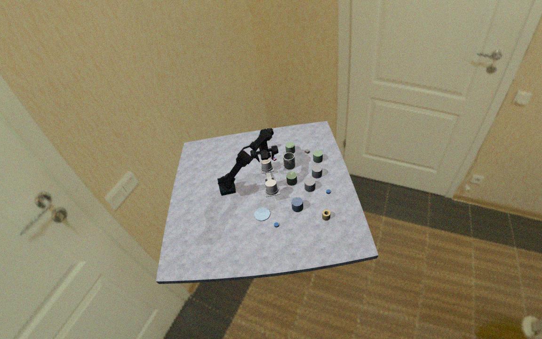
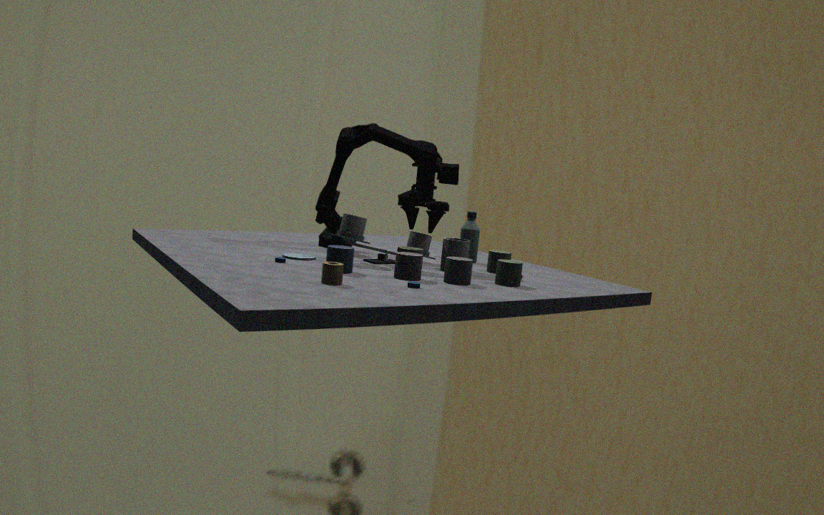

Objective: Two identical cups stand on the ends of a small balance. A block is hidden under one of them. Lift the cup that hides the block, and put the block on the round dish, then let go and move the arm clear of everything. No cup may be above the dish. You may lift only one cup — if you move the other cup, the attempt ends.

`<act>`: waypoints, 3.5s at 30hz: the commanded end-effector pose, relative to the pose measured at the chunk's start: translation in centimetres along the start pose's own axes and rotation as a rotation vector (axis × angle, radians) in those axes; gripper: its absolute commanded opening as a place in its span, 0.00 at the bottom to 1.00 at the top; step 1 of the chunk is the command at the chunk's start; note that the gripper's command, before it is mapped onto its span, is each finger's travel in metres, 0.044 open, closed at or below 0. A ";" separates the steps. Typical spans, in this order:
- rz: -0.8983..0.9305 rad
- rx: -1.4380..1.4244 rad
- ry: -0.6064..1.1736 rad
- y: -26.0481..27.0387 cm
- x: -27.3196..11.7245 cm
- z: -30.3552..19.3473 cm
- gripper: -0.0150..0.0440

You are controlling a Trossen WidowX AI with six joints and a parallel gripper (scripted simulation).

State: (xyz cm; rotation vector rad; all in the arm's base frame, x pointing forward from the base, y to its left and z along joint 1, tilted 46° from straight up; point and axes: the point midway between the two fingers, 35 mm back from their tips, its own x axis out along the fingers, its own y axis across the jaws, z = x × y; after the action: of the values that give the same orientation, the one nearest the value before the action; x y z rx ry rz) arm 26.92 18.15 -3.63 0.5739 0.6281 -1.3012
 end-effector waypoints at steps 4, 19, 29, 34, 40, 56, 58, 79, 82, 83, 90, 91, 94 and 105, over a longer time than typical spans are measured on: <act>0.002 -0.004 -0.006 0.0 1.3 0.0 1.00; 0.003 -0.004 -0.007 0.0 3.7 0.1 1.00; 0.003 -0.003 -0.009 -0.1 5.2 0.2 1.00; 0.003 -0.003 -0.009 -0.1 5.2 0.2 0.86; 0.003 -0.003 -0.009 -0.1 5.2 0.2 0.79; 0.003 -0.004 -0.007 0.2 3.9 0.0 0.25; 0.003 -0.004 -0.006 0.2 3.7 0.0 0.25; 0.003 -0.004 -0.003 0.5 1.1 -0.3 0.25; 0.003 -0.004 -0.003 0.6 0.7 -0.3 0.25; 0.003 -0.005 -0.003 0.6 0.6 -0.3 0.25; 0.003 -0.005 -0.002 0.6 -0.3 -0.3 0.25; 0.003 -0.005 -0.002 0.6 -0.5 -0.3 0.25; 0.003 -0.005 -0.002 0.6 -0.9 -0.4 0.25; 0.002 -0.005 -0.001 0.6 -2.3 -0.4 0.25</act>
State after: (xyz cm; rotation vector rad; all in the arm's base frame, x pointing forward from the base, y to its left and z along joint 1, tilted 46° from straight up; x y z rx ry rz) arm 27.11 18.65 -2.49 0.5340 0.6190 -1.3192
